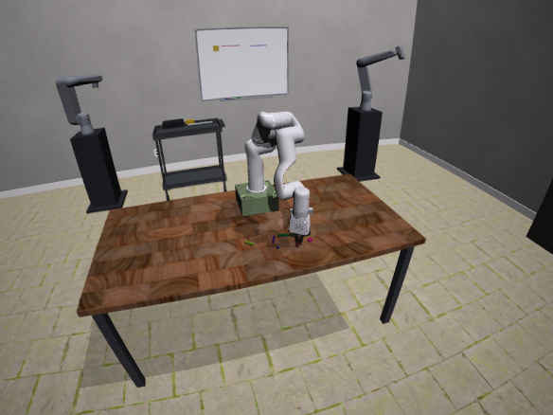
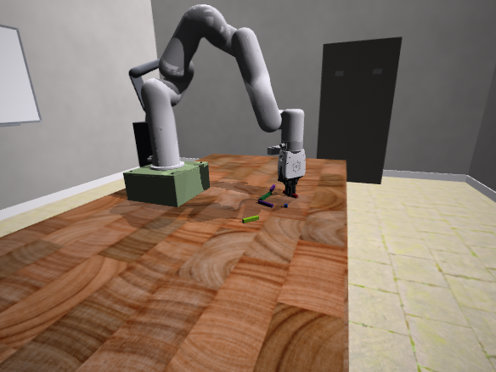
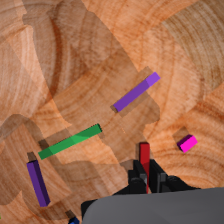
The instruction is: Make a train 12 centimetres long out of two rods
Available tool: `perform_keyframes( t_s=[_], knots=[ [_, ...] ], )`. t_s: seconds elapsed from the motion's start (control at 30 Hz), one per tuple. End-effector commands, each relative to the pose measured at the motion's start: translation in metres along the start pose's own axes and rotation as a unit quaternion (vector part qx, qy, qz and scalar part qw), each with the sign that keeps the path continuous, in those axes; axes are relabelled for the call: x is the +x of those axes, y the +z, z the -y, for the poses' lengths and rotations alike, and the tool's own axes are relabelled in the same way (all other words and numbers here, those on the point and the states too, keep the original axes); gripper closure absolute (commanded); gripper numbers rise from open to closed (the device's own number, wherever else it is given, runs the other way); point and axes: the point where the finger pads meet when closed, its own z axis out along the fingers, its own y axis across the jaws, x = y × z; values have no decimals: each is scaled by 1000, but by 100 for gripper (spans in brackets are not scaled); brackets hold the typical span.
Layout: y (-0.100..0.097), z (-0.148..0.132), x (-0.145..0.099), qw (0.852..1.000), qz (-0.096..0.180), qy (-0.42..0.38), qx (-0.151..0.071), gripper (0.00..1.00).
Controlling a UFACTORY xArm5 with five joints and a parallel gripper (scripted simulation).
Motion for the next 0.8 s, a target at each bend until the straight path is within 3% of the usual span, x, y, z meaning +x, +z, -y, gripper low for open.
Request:
perform_keyframes(
  t_s=[0.0,0.17,0.33,0.4,0.63,0.77],
  knots=[
    [-1,-1,-1,1000,1,0,-1,96],
    [-11,0,-2,1000,1,0,-1,96],
    [-41,0,-2,1000,1,0,-1,96],
    [-41,0,-2,1000,1,0,-1,96],
    [-89,0,-2,1000,1,0,-1,96],
    [-100,0,-2,1000,1,0,-1,96]
  ],
)
